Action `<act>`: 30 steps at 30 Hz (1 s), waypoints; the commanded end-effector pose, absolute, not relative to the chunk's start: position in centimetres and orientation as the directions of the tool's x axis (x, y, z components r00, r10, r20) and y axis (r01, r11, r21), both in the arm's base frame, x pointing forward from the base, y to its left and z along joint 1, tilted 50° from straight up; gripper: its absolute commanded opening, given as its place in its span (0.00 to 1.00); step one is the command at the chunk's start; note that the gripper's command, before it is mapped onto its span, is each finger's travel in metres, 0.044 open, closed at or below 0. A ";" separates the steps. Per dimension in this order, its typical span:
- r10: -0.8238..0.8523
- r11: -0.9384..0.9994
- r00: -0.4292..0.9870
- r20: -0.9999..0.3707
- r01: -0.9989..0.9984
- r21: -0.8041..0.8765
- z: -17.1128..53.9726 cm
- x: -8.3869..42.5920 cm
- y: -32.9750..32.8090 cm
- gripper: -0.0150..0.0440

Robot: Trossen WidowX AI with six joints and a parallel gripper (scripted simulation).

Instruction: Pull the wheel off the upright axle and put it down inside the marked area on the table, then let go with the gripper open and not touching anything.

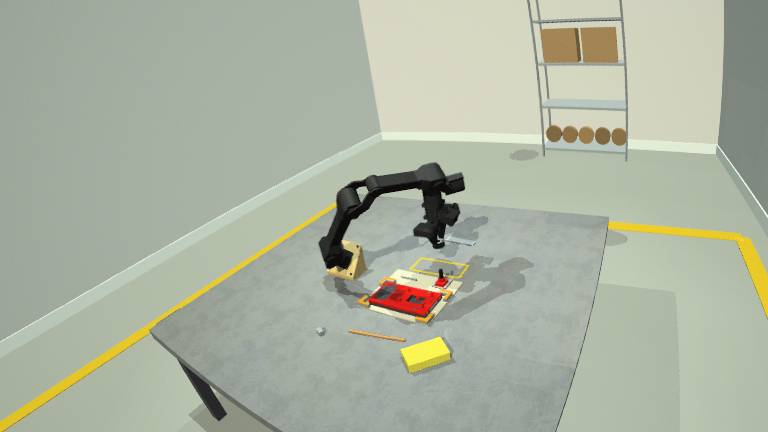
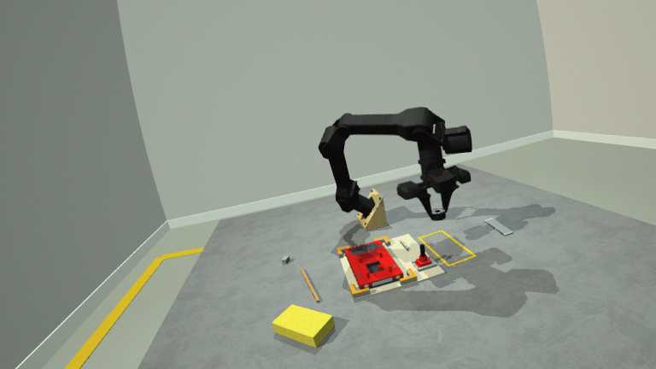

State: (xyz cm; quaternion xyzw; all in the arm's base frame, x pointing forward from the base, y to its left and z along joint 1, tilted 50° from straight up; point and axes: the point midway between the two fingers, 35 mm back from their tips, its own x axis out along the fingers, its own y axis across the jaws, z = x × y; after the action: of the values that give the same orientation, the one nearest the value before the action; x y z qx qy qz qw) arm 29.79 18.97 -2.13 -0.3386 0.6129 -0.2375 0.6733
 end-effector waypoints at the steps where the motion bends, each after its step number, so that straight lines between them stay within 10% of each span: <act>1: -0.742 0.651 0.126 -0.658 -0.097 -0.753 -4.1 27.6 20.0 0.25; 30: -0.743 0.650 0.127 -0.657 -0.096 -0.754 -9.9 28.8 13.7 0.25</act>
State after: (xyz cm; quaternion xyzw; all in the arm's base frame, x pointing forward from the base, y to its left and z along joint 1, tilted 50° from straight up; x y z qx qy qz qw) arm 28.90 15.37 -8.61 -0.3336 0.6135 -0.2404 0.6742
